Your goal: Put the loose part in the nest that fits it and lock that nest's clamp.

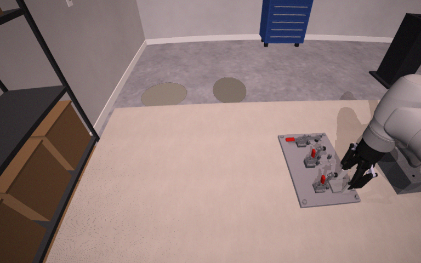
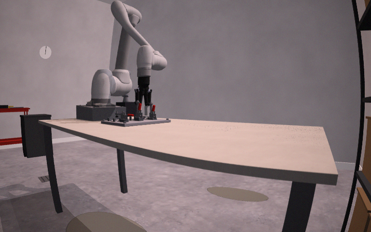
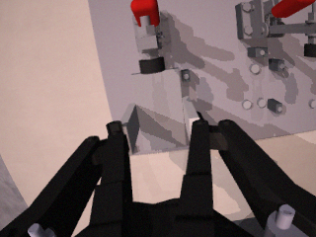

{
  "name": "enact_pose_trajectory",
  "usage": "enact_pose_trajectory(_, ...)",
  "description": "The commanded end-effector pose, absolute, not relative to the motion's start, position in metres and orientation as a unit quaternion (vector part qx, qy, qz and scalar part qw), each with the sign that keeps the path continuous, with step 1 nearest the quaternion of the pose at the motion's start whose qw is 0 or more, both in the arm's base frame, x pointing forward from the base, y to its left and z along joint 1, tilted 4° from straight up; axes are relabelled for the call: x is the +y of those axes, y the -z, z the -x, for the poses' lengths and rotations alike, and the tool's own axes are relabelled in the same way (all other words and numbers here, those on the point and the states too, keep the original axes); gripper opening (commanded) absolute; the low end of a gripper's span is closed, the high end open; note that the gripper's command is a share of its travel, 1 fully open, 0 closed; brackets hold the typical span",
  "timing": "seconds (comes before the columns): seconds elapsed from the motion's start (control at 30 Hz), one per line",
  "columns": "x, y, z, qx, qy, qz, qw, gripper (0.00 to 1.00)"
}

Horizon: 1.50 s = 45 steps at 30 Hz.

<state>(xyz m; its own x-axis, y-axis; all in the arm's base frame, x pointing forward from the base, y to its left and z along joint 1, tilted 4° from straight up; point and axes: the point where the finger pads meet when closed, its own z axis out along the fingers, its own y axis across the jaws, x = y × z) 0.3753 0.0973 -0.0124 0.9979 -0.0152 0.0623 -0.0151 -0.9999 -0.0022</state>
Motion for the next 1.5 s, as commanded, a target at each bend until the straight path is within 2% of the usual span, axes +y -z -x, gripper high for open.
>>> enact_pose_trajectory(0.0, 0.097, 0.0133, -0.3756, 0.008, 0.031, 0.999, 0.001, 0.1)
enact_pose_trajectory(1.47, 0.0944, 0.0146, -0.3783, 0.008, 0.031, 0.999, 0.001, 0.1)
